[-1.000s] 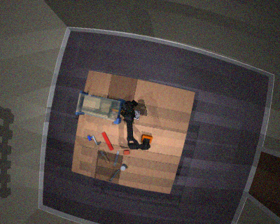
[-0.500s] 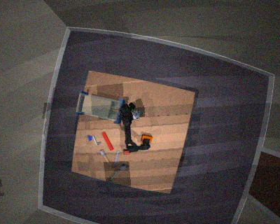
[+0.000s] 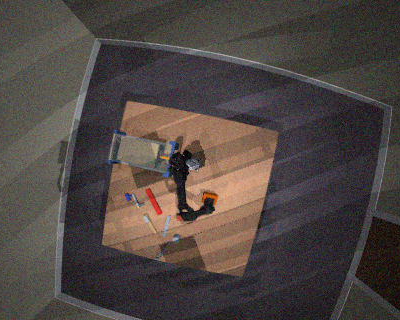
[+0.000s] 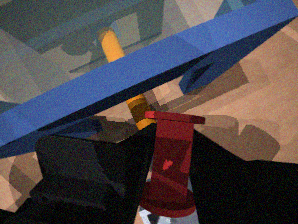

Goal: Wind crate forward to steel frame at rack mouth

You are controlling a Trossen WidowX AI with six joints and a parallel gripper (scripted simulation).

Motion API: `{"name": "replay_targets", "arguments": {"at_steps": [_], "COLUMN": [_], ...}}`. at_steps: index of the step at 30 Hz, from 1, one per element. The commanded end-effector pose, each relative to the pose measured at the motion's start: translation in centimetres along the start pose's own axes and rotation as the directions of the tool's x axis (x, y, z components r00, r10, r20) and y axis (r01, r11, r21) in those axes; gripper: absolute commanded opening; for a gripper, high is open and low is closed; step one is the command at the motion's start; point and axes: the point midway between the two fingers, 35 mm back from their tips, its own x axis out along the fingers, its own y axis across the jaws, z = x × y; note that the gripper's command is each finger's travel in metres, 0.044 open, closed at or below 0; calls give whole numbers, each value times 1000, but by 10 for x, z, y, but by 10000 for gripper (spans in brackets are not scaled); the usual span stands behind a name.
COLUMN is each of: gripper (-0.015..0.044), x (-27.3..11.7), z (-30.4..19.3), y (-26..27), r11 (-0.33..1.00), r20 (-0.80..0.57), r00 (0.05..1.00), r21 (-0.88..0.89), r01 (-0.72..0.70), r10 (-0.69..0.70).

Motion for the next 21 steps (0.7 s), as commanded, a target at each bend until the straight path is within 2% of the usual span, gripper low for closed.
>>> {"name": "replay_targets", "arguments": {"at_steps": [1, 21], "gripper": [0, 0], "x": [1, -10], "z": [-12, -34], "y": [15, 38], "r11": [1000, 999], "r20": [-30, -32], "r00": [999, 999], "r21": [15, 16], "r01": [-27, -28], "r10": [28, 29]}}
